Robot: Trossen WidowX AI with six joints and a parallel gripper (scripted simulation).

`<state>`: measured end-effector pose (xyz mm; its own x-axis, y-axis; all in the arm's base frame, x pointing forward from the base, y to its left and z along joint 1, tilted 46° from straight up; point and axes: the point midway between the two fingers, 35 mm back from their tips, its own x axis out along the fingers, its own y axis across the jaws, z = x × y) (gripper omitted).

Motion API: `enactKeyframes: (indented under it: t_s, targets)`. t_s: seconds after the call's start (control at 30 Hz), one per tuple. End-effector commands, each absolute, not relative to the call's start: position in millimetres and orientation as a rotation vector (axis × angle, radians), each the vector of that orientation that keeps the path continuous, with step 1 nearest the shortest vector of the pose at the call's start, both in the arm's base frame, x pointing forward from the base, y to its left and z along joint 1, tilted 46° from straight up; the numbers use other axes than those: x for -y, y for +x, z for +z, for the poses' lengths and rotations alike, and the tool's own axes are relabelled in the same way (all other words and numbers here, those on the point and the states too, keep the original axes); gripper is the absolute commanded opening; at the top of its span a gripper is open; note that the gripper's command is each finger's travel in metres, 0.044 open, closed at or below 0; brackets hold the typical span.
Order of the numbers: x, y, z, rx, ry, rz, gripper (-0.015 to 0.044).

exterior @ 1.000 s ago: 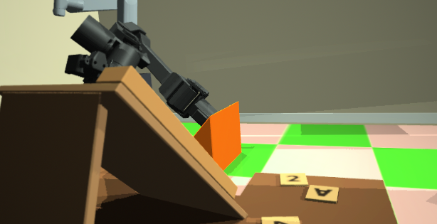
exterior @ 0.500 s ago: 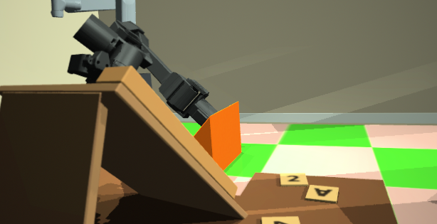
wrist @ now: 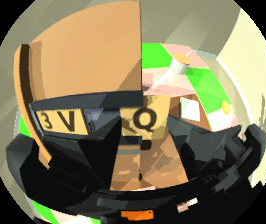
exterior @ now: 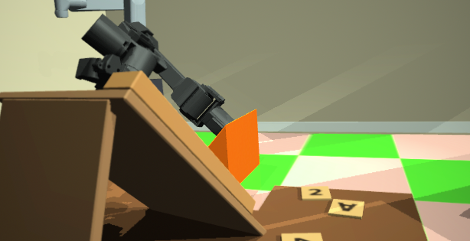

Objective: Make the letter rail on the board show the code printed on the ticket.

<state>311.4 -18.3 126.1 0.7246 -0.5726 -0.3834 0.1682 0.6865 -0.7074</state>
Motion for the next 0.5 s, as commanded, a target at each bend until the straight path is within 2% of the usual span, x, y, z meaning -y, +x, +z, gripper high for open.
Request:
enactKeyframes:
  t_s: [0.0, 0.47]
  targets:
    - [16.8, 311.6, 122.2, -0.640, -0.698, -0.449, 0.0000]
    - [11.9, 312.7, 117.2, -0.640, -0.698, -0.449, 0.0000]
